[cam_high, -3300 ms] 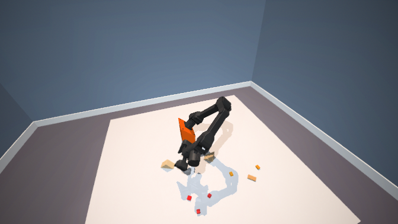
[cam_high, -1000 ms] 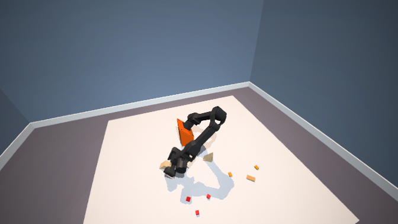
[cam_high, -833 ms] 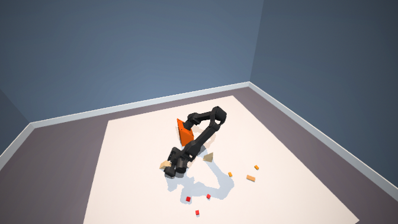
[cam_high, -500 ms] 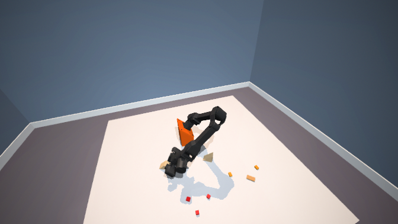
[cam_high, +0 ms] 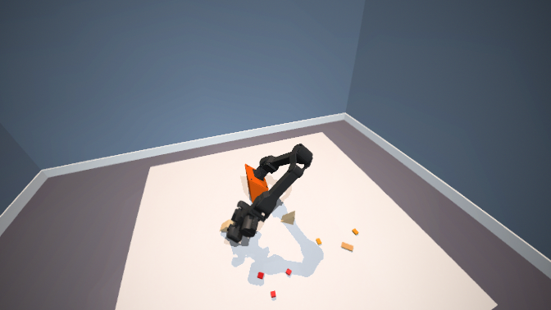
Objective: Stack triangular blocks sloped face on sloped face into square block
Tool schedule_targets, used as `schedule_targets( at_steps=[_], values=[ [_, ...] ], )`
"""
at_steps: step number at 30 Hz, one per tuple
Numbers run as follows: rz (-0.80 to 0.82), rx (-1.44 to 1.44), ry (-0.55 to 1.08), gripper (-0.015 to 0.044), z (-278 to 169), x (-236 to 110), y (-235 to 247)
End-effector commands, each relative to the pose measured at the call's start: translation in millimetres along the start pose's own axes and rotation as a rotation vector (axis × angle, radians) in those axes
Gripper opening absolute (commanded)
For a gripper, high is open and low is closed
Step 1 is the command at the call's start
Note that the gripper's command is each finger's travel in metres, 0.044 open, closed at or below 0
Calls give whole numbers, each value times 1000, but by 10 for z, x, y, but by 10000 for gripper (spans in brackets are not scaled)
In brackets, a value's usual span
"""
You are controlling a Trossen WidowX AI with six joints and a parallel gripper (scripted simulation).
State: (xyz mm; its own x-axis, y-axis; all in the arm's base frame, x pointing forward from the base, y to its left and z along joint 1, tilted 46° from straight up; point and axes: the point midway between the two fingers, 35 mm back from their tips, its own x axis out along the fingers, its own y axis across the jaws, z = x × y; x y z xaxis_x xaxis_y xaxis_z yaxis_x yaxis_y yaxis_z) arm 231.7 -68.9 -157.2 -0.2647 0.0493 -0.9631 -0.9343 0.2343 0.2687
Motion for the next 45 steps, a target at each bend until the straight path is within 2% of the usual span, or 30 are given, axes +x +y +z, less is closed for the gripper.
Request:
schedule_targets(
  at_steps=[1,14,28,32,45],
  values=[
    [-22,-3,8,0,-144,-182,-77],
    [-21,-2,11,0,-579,-612,-31],
    [-12,5,-6,0,-570,-586,-14],
    [12,19,-77,0,-590,-554,-5],
    [75,95,-468,0,-691,-478,17]
  ],
)
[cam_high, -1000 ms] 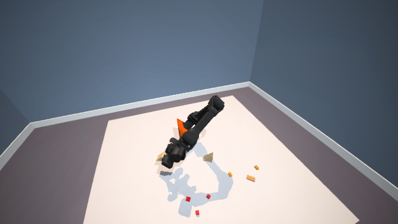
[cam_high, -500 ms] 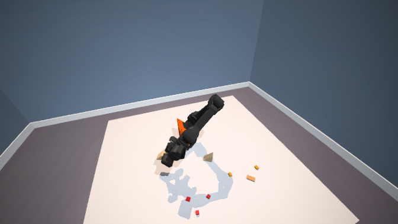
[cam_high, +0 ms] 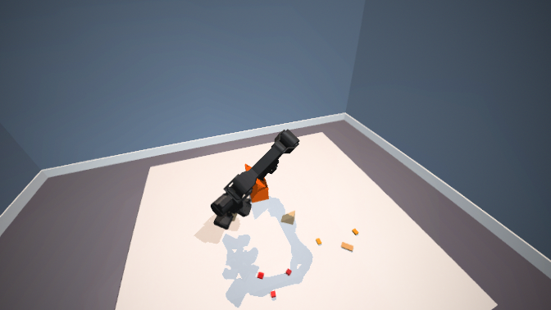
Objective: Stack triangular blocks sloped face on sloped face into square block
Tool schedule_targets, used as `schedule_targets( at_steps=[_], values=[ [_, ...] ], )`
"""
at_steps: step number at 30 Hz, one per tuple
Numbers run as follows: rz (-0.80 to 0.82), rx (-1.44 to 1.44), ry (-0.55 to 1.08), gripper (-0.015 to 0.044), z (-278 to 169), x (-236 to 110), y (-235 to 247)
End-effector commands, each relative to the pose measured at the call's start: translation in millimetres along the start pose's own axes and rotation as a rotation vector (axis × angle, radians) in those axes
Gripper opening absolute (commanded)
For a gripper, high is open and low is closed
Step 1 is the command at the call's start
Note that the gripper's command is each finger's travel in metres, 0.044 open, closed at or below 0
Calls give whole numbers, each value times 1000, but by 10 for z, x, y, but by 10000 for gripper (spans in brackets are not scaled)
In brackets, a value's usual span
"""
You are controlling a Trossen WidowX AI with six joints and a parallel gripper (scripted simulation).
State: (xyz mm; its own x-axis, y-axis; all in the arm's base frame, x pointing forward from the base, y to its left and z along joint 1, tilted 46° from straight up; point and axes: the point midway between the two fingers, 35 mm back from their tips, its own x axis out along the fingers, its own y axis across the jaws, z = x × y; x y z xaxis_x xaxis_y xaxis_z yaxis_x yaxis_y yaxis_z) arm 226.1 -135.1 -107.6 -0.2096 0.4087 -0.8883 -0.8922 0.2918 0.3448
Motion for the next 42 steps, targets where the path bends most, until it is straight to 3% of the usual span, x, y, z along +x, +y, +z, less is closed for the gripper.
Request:
schedule_targets(
  at_steps=[1,10,17,42],
  values=[
    [8,20,-133,0,-39,2,-19],
    [-19,80,-395,0,-135,-68,-50],
    [-20,81,-399,0,-117,-95,-44],
    [-19,84,-399,0,686,-865,424]
  ],
)
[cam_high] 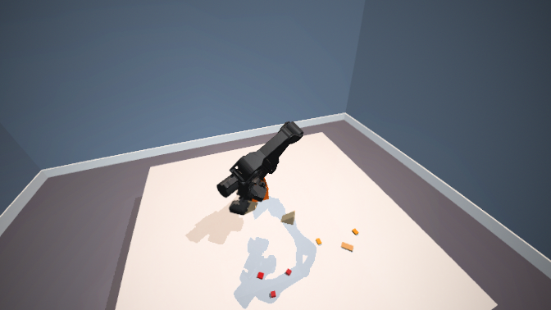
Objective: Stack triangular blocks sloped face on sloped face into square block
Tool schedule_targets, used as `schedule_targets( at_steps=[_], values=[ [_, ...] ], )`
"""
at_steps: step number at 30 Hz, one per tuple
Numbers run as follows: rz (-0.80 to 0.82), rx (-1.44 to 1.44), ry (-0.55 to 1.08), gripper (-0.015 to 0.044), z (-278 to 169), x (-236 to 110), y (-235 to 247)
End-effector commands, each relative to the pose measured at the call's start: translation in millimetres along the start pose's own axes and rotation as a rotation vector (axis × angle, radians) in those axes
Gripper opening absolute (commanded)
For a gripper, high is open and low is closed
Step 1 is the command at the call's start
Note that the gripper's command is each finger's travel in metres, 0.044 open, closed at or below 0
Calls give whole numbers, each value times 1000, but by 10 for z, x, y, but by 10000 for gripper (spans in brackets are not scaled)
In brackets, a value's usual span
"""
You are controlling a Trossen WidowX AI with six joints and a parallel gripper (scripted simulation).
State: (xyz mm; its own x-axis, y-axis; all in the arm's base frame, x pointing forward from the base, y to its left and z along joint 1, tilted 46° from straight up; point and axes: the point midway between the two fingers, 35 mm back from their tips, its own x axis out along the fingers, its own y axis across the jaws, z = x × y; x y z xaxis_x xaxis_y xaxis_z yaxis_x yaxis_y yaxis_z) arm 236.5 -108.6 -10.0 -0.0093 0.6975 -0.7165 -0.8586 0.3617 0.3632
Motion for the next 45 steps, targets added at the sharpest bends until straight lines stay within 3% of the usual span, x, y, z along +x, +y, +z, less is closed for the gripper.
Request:
schedule_targets(
  at_steps=[1,28,45],
  values=[
    [1,7,-6,0,171,-46,141],
    [10,8,-14,0,952,-148,843],
    [10,6,-17,0,1254,553,858]
  ],
)
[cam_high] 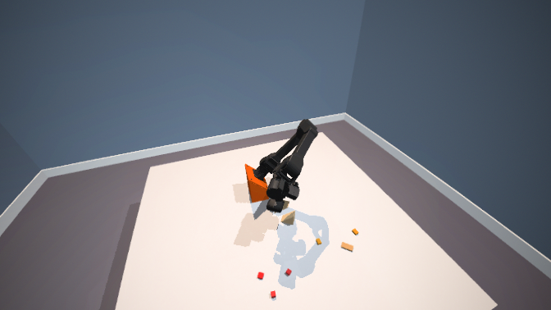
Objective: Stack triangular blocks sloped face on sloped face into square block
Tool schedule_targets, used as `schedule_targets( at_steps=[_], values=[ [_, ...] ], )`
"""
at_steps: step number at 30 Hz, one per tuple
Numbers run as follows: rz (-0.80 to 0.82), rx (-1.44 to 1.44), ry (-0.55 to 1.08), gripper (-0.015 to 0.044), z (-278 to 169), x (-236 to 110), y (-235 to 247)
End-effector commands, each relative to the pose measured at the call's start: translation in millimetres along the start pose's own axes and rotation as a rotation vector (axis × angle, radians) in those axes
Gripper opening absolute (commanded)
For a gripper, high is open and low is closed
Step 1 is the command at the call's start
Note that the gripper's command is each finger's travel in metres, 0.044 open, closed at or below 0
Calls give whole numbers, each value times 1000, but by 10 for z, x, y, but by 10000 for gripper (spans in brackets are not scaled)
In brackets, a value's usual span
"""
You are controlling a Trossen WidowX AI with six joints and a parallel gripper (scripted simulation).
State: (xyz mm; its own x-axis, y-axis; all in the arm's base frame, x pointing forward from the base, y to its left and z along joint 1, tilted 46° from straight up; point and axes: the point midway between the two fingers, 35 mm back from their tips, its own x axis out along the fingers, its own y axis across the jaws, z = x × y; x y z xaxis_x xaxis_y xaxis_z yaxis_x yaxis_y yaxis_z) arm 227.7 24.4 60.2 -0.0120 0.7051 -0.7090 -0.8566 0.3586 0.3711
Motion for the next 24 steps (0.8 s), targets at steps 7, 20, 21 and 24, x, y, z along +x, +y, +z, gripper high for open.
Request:
schedule_targets(
  at_steps=[7,20,21,24],
  values=[
    [3,2,-10,0,63,187,64],
    [8,2,-14,0,156,430,76],
    [8,3,-14,0,155,431,77],
    [8,3,-14,0,148,432,87]
  ],
)
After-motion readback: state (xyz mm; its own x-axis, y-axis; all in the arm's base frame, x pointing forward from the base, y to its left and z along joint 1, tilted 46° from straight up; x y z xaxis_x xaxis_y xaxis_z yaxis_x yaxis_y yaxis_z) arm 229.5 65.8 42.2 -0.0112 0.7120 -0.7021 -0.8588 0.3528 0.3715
